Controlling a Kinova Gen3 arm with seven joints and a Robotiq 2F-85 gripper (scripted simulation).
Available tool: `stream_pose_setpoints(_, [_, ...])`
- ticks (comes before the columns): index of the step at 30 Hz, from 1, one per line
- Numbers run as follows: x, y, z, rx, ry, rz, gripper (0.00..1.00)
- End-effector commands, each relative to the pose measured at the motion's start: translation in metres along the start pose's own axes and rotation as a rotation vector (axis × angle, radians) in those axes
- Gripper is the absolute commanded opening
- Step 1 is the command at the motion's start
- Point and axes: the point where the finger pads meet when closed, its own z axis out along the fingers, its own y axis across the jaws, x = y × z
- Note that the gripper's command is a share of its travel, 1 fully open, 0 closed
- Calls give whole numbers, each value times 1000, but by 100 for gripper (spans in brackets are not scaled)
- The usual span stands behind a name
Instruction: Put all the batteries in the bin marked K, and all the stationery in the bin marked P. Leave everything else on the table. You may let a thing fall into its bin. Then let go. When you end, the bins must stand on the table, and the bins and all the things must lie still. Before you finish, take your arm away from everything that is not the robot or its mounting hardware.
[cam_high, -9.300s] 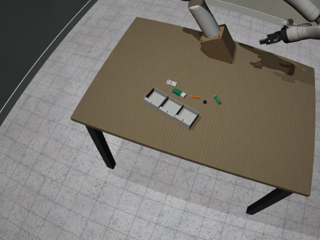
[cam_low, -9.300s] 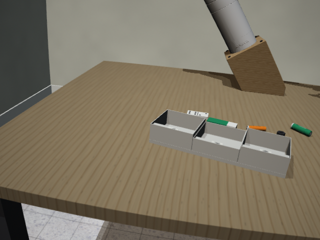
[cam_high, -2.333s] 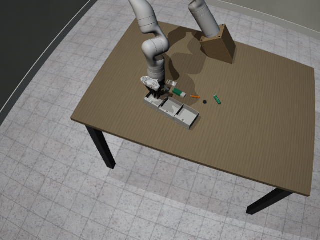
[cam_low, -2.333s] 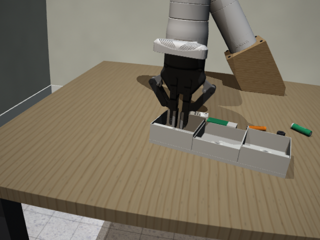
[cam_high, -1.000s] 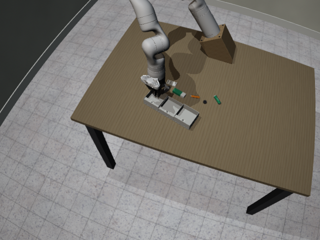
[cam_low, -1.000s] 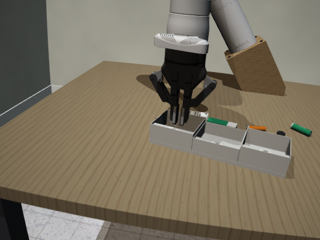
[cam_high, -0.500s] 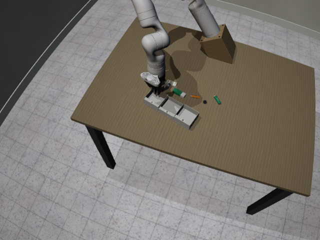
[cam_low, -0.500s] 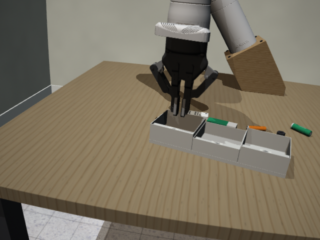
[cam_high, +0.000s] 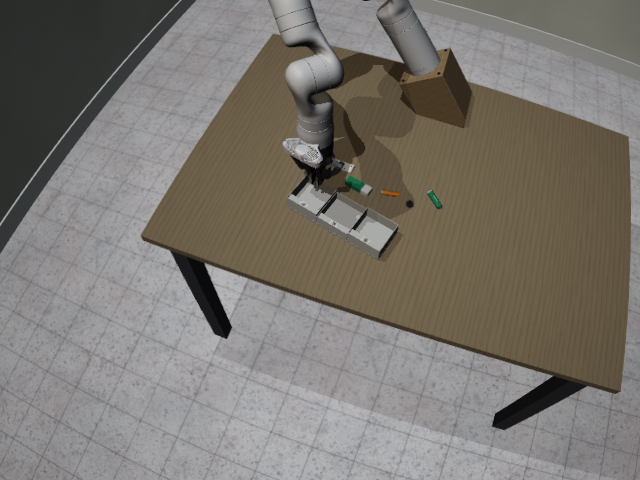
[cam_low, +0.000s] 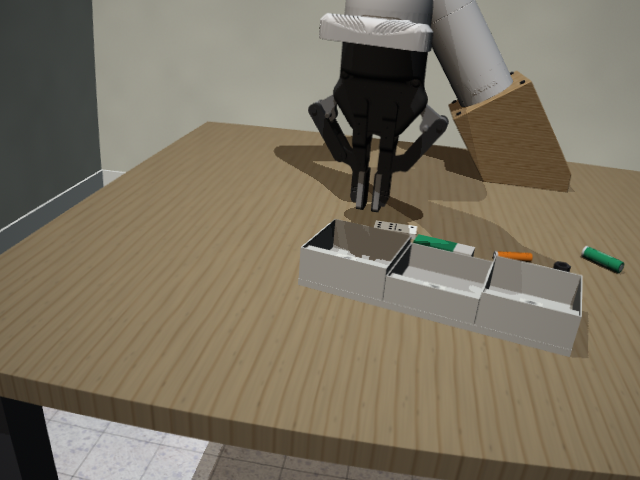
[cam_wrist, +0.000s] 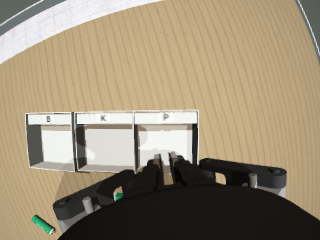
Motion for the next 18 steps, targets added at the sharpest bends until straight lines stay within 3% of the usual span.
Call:
stream_pose_setpoints(1, [1,-7,-1,0,3,-11,9])
stream_pose_setpoints(15, [10,-76,-1,0,3,-11,9])
stream_pose_setpoints(18, [10,-76,-1,0,3,-11,9])
